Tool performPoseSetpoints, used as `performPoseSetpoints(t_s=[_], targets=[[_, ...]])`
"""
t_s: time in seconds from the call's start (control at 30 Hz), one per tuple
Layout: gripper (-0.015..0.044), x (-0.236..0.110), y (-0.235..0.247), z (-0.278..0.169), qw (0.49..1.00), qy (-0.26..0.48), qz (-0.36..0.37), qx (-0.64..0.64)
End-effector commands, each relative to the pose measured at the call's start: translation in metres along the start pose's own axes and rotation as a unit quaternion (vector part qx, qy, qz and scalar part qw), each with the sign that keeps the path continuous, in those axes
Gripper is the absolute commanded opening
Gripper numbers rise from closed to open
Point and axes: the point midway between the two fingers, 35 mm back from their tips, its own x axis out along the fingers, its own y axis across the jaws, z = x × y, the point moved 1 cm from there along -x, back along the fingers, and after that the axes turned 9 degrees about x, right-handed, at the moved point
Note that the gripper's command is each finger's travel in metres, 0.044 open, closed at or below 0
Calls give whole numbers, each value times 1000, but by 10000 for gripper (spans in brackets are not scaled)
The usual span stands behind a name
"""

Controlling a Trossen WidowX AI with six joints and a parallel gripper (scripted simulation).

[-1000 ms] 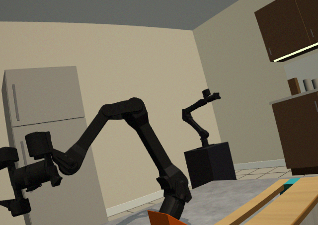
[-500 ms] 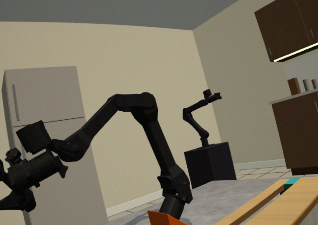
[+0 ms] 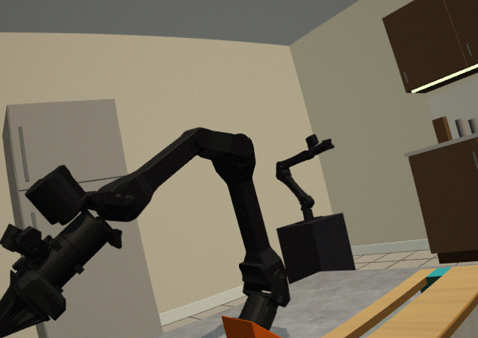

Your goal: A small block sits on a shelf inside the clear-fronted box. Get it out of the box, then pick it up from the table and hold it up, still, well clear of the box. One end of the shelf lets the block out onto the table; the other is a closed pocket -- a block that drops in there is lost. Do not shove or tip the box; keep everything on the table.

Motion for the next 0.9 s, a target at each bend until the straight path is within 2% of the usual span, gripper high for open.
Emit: performPoseSetpoints(t_s=[0.0, 0.2, 0.47, 0.87], targets=[[400, -31, 59, -33, 947, 77, 86, -300], [400, -52, 88, -60, 867, 111, 148, -464], [400, -85, 120, -96, 721, 135, 237, -637], [400, -146, 159, -153, 455, 126, 377, -797]])
